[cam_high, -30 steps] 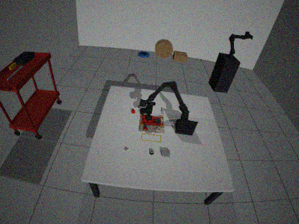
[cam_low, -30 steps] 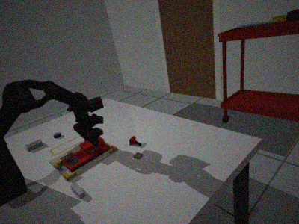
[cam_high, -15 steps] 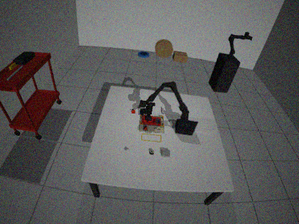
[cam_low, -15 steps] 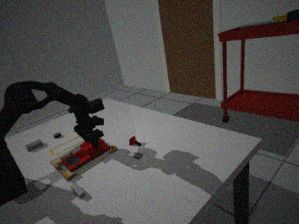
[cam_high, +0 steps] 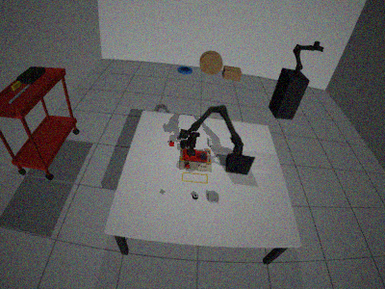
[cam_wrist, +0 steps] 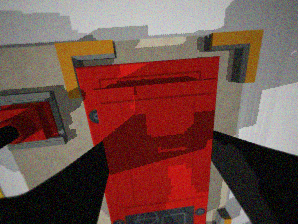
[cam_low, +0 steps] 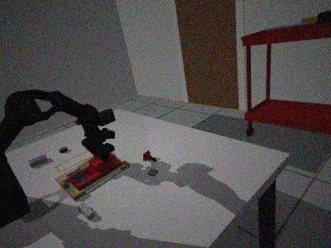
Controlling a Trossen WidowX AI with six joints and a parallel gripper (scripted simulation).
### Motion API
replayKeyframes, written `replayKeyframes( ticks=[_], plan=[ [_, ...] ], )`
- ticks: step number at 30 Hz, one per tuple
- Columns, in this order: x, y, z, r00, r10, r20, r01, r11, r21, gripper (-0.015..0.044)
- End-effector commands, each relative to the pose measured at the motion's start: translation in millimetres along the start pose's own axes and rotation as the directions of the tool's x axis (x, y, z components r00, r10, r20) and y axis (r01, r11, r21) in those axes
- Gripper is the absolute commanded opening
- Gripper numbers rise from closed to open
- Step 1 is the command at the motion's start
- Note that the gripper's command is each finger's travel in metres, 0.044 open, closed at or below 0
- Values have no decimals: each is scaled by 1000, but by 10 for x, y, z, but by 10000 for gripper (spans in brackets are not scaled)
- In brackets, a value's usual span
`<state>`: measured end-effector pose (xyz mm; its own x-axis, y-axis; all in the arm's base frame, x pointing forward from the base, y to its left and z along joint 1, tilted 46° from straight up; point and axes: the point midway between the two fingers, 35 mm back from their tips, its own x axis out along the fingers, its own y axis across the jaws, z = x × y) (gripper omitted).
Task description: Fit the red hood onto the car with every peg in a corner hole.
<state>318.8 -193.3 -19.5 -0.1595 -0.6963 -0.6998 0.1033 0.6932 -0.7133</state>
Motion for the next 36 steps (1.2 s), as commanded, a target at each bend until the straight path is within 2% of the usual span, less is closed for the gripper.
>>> replayKeyframes(
  ticks=[1,34,36],
  plan=[
    [17,-4,-19,1000,0,-7,0,1000,-1,0],
    [1,0,-1,1000,0,0,0,1000,0,0],
    [1,0,0,1000,0,0,0,1000,0,53]
  ],
)
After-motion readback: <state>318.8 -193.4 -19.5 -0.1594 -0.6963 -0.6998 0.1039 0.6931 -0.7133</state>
